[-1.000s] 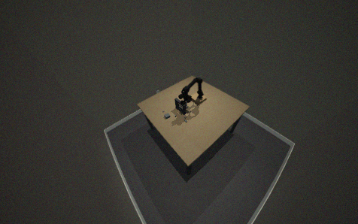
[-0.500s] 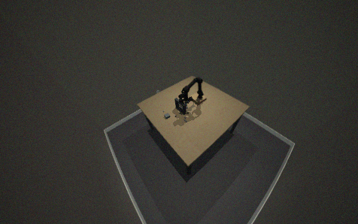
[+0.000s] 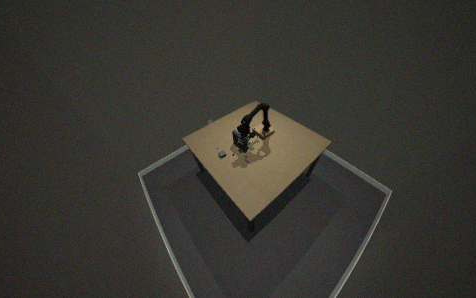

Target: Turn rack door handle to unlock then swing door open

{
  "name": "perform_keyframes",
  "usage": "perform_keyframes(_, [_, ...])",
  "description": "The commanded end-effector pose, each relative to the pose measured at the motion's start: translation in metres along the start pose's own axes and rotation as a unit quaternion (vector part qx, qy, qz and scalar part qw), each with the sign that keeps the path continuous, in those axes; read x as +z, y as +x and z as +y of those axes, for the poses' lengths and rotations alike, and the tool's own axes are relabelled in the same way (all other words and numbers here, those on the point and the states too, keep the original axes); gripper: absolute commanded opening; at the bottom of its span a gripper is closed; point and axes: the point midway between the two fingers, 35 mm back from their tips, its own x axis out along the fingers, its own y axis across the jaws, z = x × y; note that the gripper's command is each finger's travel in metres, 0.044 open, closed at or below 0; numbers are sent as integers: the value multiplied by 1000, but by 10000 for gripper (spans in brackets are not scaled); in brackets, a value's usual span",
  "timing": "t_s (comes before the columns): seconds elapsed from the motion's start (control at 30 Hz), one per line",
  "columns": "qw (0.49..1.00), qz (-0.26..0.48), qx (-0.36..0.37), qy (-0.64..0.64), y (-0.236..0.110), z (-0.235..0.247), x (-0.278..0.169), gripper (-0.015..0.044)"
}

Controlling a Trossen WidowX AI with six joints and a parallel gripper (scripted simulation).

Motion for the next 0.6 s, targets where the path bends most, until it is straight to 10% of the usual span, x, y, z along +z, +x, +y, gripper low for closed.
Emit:
perform_keyframes(0.0, [996, 1, -1, 89, 0, 0, 0, 281])
perform_keyframes(0.57, [873, 0, -2, 489, 1, 0, 0, 281])
